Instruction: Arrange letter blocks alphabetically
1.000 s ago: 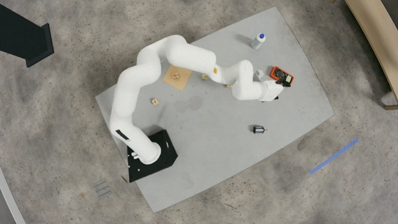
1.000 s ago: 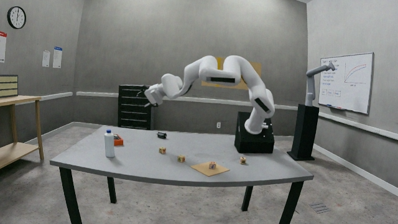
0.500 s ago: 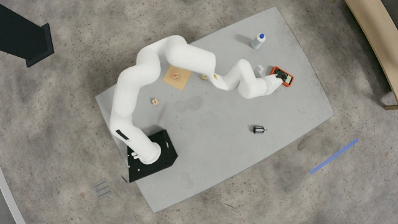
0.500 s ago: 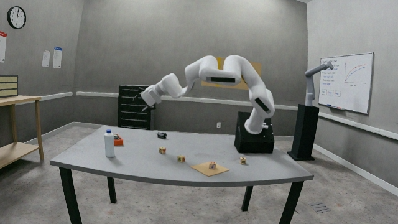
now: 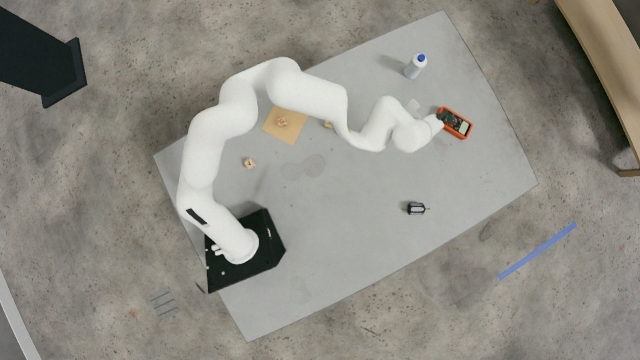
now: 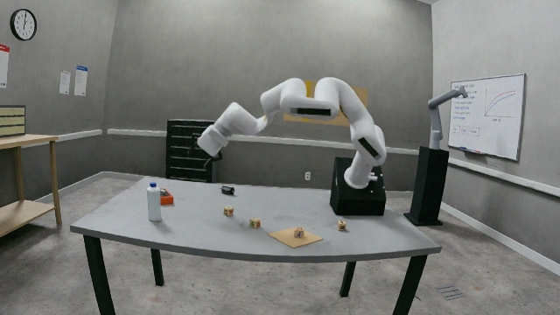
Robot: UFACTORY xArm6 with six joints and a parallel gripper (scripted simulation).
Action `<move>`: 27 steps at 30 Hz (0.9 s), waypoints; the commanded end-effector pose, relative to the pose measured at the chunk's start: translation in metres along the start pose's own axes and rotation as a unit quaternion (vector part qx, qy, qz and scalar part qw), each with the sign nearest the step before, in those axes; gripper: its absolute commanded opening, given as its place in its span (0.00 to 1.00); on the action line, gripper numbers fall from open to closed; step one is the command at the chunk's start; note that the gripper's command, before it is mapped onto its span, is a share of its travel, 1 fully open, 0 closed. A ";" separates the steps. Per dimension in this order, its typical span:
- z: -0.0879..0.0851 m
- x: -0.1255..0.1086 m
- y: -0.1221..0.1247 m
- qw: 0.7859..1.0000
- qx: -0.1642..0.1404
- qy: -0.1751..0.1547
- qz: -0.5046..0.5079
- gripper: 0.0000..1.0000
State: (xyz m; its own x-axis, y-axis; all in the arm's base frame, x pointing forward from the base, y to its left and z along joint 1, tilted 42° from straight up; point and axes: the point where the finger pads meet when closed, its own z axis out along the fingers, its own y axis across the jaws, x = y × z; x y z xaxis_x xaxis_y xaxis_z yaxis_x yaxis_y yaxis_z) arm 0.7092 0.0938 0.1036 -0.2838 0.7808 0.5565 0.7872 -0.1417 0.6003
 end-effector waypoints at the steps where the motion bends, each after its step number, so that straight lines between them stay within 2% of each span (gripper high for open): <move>1: 0.003 0.016 -0.017 0.998 0.058 0.028 0.015 1.00; 6: 0.004 0.028 -0.044 0.991 0.120 0.044 0.033 1.00; 8: 0.004 0.028 -0.044 0.991 0.120 0.044 0.033 1.00; 10: 0.002 0.034 -0.064 0.984 0.166 0.049 0.048 1.00; 19: -0.010 0.042 -0.112 0.958 0.272 0.041 0.083 1.00; 23: -0.014 0.042 -0.124 0.949 0.298 0.035 0.093 1.00; 27: -0.016 0.042 -0.127 0.947 0.305 0.033 0.095 1.00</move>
State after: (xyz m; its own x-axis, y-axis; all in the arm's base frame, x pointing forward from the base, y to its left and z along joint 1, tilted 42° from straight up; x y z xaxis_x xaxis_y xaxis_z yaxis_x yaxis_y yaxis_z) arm 0.5919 0.1361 0.0592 -0.1305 0.7307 0.6701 0.9912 0.1104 0.0727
